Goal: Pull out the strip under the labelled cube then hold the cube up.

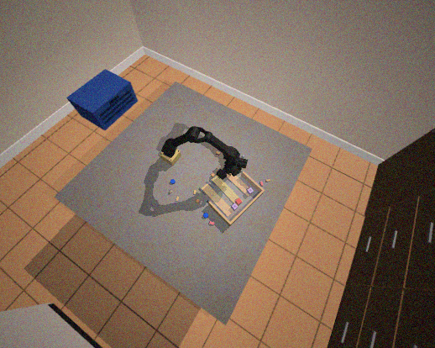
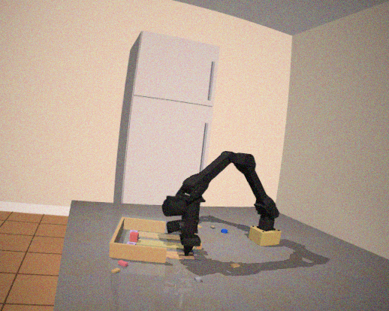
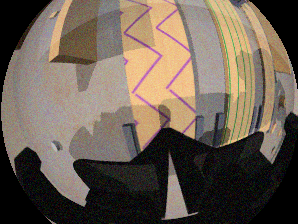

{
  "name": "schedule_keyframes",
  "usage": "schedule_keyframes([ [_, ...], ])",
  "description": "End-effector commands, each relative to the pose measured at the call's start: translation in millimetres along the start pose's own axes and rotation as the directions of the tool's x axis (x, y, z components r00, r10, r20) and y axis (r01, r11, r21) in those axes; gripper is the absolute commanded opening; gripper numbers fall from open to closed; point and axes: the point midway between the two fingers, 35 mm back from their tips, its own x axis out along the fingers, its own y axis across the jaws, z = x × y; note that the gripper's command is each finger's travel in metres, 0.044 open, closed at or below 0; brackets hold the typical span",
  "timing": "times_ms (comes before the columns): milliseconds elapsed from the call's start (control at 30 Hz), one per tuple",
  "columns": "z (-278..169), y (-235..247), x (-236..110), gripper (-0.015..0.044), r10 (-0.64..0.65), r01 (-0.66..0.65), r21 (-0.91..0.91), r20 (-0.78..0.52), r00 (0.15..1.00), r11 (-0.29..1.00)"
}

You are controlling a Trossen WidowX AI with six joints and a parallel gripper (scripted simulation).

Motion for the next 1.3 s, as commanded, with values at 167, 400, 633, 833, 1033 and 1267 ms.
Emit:
schedule_keyframes([
  [167, 0.5, -0.5, 0.7, 0.0000, -0.004, 0.004, 0.004, 0.003, 1.000, 1.000],
  [400, 0.5, -0.5, 1.3, 0.0000, -0.004, 0.004, 0.004, 0.003, 1.000, 1.000],
  [633, 0.7, -0.4, 2.0, 0.0000, -0.004, 0.004, 0.004, 0.003, 1.000, 1.000],
  [833, 0.9, -0.3, 2.6, 0.0000, -0.004, 0.004, 0.004, 0.003, 1.000, 1.000],
  [1033, 1.1, -0.2, 3.2, 0.0000, -0.004, 0.004, 0.004, 0.003, 1.000, 1.000],
  [1267, 1.4, 0.0, 3.9, 0.0000, -0.004, 0.004, 0.004, 0.003, 1.000, 1.000],
])
